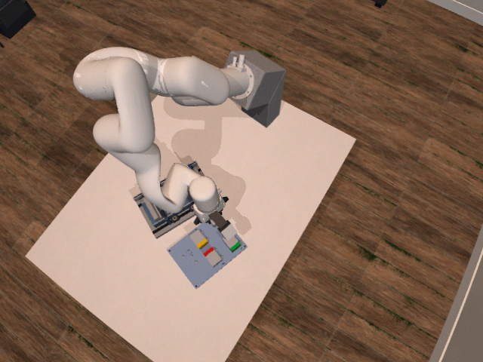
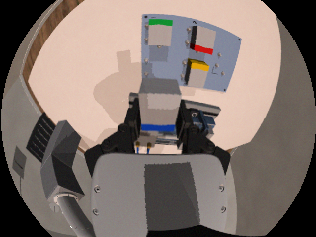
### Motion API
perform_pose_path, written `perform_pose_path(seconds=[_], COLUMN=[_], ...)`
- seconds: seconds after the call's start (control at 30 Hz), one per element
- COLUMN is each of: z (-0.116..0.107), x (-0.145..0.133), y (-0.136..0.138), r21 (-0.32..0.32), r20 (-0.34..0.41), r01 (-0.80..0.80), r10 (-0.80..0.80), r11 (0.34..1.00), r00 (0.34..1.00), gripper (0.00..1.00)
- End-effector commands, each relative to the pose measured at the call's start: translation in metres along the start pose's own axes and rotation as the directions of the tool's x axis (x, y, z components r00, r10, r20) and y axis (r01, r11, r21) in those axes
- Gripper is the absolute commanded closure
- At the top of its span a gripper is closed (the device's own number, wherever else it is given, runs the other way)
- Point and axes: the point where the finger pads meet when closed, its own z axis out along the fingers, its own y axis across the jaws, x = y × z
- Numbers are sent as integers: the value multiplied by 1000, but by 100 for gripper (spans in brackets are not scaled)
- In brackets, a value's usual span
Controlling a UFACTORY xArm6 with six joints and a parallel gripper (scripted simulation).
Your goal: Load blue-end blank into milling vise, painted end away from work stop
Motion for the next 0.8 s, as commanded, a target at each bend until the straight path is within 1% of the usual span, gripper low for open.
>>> perform_pose_path(seconds=[0.0,0.77], z=[0,3], x=[1,1], y=[1,1], r21=[-1,-1], r20=[-2,-2], r01=[0,0], r10=[0,0], r11=[1000,1000], r00=[1000,1000], gripper=[100,100])
